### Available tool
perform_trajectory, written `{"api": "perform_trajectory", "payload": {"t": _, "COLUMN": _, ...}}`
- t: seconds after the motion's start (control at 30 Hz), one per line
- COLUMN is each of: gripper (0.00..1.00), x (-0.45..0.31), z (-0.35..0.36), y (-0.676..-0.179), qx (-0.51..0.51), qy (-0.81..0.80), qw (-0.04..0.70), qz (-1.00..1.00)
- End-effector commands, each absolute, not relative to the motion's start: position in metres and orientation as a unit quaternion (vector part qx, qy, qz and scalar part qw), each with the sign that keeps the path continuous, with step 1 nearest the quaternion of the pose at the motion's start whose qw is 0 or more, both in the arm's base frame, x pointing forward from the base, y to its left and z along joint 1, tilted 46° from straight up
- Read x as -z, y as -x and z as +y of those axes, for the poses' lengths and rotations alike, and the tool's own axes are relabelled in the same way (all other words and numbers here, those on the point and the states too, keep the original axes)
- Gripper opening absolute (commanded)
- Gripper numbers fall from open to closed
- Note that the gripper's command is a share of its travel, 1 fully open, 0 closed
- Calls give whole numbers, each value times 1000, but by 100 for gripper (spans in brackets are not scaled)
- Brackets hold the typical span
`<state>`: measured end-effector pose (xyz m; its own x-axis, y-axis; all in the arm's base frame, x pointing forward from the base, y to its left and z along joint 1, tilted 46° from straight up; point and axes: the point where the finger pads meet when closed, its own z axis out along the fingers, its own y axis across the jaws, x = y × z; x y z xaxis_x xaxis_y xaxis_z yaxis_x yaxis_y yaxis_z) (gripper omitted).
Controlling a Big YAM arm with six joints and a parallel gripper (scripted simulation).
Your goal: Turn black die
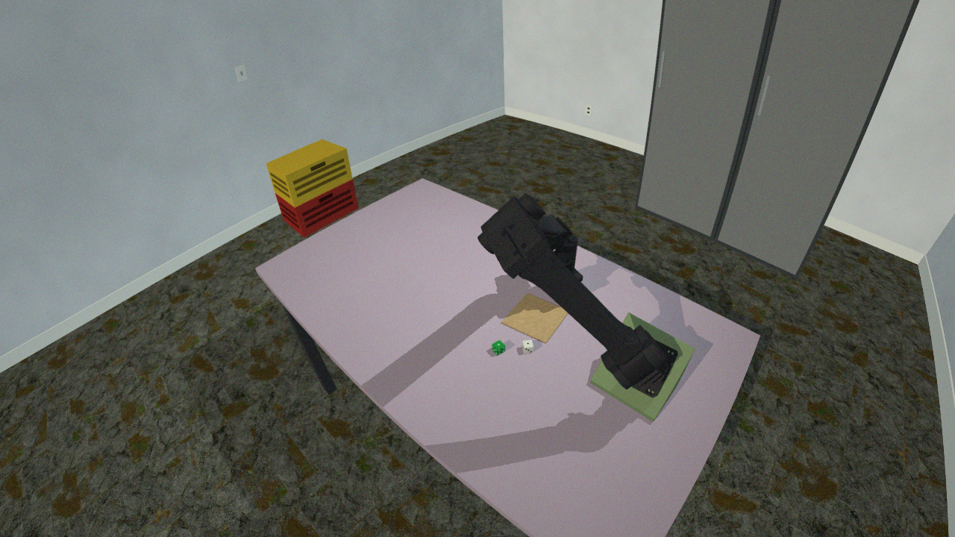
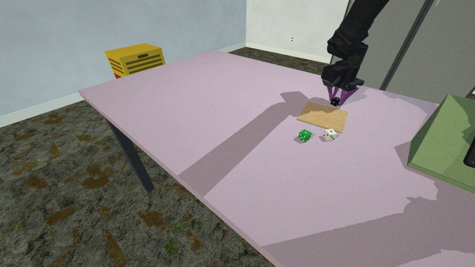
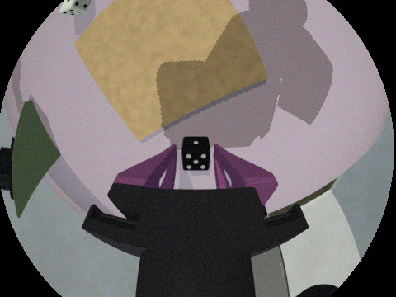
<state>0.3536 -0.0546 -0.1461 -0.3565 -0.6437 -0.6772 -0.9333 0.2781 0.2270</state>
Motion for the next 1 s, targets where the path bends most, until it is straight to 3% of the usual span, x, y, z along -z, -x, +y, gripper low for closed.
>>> {"api": "perform_trajectory", "payload": {"t": 0.0, "gripper": 40, "x": 145, "z": -47, "y": -354, "qx": -307, "qy": 521, "qw": 237, "qz": 760}}
{"api": "perform_trajectory", "payload": {"t": 0.1, "gripper": 40, "x": 145, "z": -47, "y": -354, "qx": -307, "qy": 521, "qw": 237, "qz": 760}}
{"api": "perform_trajectory", "payload": {"t": 0.13, "gripper": 21, "x": 145, "z": -47, "y": -354, "qx": -307, "qy": 521, "qw": 237, "qz": 760}}
{"api": "perform_trajectory", "payload": {"t": 0.97, "gripper": 21, "x": 145, "z": -47, "y": -354, "qx": -307, "qy": 521, "qw": 237, "qz": 760}}
